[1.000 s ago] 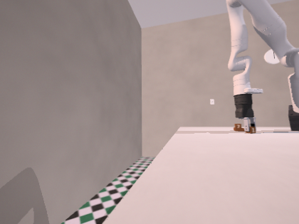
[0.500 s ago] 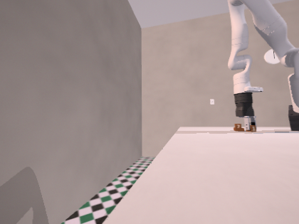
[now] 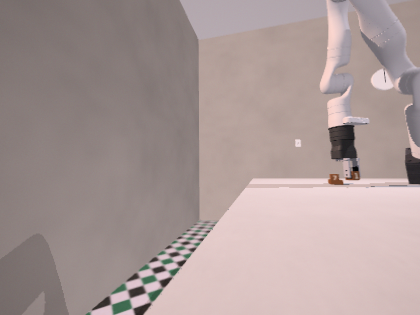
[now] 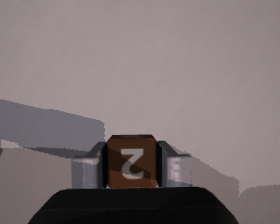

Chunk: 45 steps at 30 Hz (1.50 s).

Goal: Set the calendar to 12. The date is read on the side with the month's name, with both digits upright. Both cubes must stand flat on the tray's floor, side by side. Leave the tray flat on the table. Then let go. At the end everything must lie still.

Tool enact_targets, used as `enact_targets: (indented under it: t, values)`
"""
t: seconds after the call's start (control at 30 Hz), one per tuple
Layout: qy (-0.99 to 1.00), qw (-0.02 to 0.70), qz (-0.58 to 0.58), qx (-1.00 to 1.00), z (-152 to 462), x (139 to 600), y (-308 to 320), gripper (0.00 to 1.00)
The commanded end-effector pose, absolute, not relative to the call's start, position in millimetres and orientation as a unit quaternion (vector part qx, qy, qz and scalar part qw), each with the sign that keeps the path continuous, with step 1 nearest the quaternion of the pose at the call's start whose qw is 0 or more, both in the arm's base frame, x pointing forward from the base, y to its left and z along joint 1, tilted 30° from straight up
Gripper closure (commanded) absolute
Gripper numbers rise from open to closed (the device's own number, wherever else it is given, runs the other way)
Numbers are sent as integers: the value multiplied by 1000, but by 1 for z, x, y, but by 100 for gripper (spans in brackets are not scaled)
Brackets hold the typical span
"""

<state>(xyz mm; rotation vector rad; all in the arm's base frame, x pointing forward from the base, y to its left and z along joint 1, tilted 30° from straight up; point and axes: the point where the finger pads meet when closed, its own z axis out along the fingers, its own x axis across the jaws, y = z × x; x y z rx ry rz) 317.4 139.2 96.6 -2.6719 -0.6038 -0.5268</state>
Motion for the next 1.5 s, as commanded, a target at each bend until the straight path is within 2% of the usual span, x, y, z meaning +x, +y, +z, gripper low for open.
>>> enact_targets:
  t: [0.0,1.47]
  values:
    - [-212,174,-192,-942,104,320,136,43]
    - [-212,174,-192,-942,160,301,110,43]
